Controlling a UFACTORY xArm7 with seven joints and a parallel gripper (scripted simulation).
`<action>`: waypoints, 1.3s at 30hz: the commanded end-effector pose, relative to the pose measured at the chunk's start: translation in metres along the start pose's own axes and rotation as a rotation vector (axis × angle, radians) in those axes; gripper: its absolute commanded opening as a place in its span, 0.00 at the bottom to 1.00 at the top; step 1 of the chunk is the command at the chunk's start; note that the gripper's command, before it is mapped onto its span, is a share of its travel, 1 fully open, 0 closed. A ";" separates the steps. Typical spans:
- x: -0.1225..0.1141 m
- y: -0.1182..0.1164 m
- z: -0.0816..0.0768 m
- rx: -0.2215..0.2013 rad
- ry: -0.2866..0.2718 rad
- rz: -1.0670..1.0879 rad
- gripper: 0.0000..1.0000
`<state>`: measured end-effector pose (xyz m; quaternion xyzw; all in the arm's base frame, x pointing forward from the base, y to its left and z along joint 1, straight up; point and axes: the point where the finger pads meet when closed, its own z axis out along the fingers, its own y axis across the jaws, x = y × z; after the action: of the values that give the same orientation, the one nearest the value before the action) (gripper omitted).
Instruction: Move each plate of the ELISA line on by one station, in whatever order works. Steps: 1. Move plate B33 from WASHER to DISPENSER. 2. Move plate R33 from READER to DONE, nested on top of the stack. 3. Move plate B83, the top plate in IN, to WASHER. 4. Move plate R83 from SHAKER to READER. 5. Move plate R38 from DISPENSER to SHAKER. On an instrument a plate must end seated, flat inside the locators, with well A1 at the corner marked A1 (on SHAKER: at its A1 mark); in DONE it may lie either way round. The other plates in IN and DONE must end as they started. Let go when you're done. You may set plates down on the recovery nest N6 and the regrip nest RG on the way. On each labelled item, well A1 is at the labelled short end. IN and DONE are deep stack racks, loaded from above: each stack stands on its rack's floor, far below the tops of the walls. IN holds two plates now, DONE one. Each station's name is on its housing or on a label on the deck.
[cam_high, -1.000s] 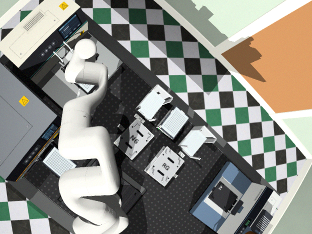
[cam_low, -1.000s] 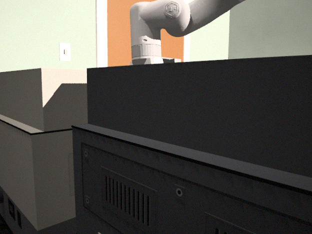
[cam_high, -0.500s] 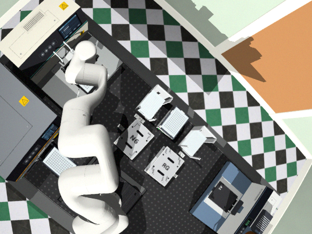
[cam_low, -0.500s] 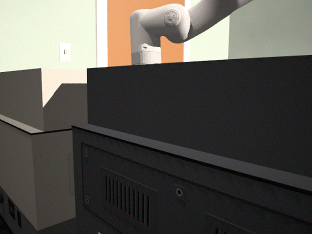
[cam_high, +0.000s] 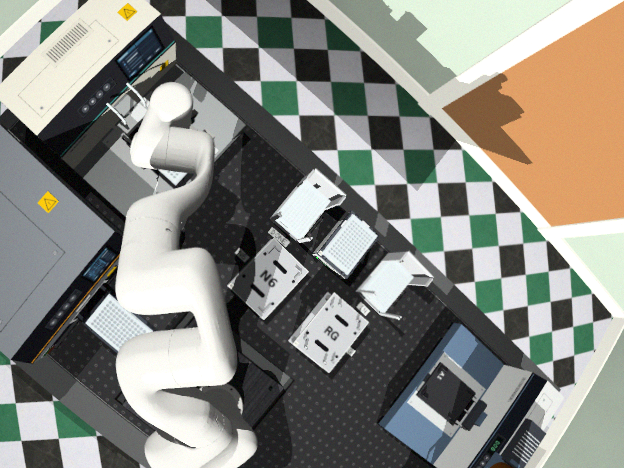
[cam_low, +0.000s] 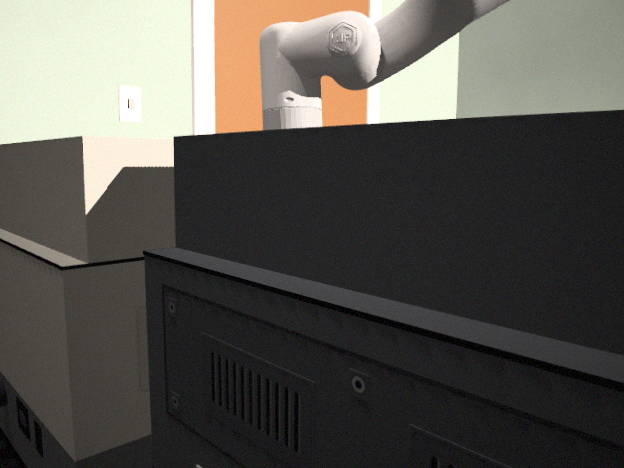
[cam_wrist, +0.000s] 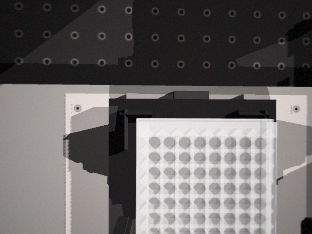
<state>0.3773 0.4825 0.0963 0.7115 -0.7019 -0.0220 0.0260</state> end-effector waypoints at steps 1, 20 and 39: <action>-0.001 -0.001 -0.003 0.004 -0.004 0.000 1.00; -0.001 -0.001 0.014 0.004 -0.004 0.000 1.00; -0.001 -0.001 0.016 0.004 -0.004 0.000 1.00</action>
<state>0.3758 0.4824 0.0780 0.7114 -0.7019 -0.0220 0.0258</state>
